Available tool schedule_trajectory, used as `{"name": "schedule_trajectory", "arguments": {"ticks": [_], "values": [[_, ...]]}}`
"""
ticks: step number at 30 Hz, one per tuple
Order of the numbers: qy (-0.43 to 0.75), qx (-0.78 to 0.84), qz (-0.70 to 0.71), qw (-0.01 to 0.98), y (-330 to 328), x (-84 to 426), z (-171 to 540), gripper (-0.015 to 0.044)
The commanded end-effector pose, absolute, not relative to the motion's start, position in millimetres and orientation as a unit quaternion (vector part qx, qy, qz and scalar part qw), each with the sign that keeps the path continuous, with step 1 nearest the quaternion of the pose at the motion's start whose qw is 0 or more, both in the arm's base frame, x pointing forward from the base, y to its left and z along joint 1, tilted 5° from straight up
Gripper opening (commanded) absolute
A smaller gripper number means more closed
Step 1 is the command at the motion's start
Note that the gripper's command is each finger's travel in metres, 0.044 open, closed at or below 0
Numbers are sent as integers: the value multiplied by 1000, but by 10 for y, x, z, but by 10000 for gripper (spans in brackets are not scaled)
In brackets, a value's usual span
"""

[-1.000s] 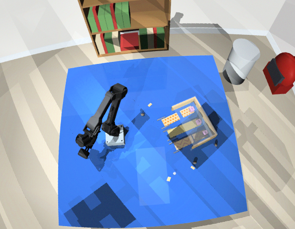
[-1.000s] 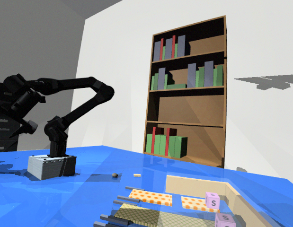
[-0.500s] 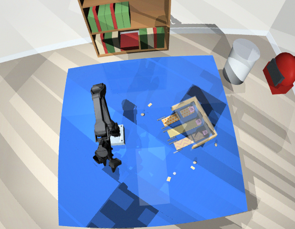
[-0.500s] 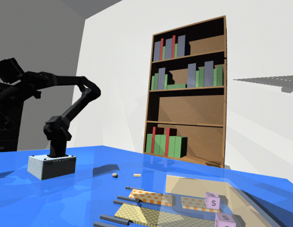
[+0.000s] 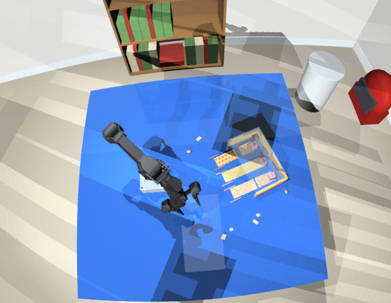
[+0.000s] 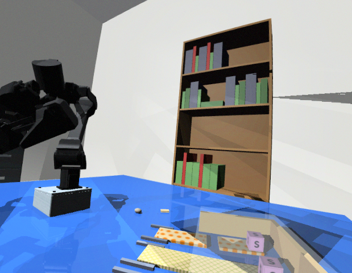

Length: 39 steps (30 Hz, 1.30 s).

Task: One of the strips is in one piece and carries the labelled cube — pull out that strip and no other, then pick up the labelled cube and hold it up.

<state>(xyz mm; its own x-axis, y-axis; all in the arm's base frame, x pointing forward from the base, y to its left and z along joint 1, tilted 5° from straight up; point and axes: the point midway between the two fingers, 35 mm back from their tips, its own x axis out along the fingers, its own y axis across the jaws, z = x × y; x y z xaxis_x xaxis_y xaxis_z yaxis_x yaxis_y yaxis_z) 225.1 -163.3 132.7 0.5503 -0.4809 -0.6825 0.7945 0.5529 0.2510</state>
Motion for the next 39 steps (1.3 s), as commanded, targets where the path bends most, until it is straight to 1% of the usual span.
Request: {"name": "schedule_trajectory", "arguments": {"ticks": [1, 8, 12, 14, 26, 29, 39], "values": [[312, 215, -278, 883, -1204, 2620, 1363, 400], [339, 77, -72, 935, -228, 3047, 1400, 400], [334, -3, 49, 941, 402, 3128, 1420, 400], [329, -28, 88, 940, 608, 3126, 1427, 400], [328, -32, 93, 939, 634, 3125, 1427, 400], [356, -46, 94, 929, 634, 3202, 1390, 321], [540, -127, 118, 823, 600, 3662, 968, 59]]}}
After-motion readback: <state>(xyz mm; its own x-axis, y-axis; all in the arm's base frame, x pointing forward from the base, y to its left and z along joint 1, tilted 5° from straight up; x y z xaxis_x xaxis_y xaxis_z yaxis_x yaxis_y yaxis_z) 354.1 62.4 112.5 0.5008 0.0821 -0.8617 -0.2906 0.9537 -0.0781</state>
